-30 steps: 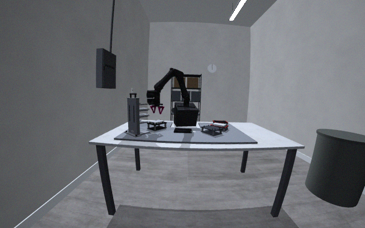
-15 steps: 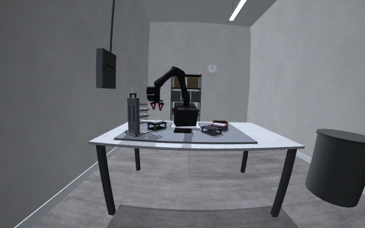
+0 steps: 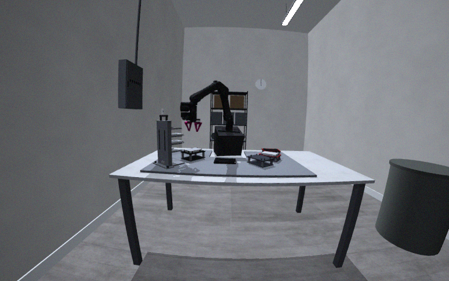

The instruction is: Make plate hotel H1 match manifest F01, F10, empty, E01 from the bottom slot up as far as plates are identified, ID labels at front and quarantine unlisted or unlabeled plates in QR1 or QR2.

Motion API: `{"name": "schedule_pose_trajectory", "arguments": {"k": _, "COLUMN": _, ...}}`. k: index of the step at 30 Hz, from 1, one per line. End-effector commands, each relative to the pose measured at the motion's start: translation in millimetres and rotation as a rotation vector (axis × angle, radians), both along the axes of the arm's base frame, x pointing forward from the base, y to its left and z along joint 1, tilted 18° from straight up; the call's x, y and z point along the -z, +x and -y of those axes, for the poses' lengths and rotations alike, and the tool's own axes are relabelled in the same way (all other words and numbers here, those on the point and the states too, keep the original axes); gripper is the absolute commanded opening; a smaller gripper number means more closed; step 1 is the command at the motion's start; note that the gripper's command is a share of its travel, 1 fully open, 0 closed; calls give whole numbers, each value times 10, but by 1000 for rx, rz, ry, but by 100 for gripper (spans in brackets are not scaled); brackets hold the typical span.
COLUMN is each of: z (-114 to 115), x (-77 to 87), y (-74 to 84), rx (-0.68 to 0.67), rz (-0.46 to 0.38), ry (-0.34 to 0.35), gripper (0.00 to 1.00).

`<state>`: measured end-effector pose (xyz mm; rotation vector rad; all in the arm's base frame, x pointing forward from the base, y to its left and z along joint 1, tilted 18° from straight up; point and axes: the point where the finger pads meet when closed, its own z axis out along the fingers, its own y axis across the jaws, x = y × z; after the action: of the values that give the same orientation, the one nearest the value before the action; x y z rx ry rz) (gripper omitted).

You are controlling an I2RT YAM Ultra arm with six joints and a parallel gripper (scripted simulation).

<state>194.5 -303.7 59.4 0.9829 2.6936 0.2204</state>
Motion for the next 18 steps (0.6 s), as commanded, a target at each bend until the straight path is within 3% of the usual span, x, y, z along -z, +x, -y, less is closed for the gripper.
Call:
{"name": "schedule_pose_trajectory", "arguments": {"k": 1, "z": 20, "x": -149, "y": -33, "rx": 3, "rz": 9, "ry": -11, "gripper": 100}}
{"name": "schedule_pose_trajectory", "arguments": {"k": 6, "z": 23, "x": -210, "y": -53, "rx": 3, "rz": 8, "ry": -12, "gripper": 100}}
{"name": "schedule_pose_trajectory", "arguments": {"k": 18, "z": -239, "x": -284, "y": 141, "rx": 3, "rz": 9, "ry": -11, "gripper": 100}}
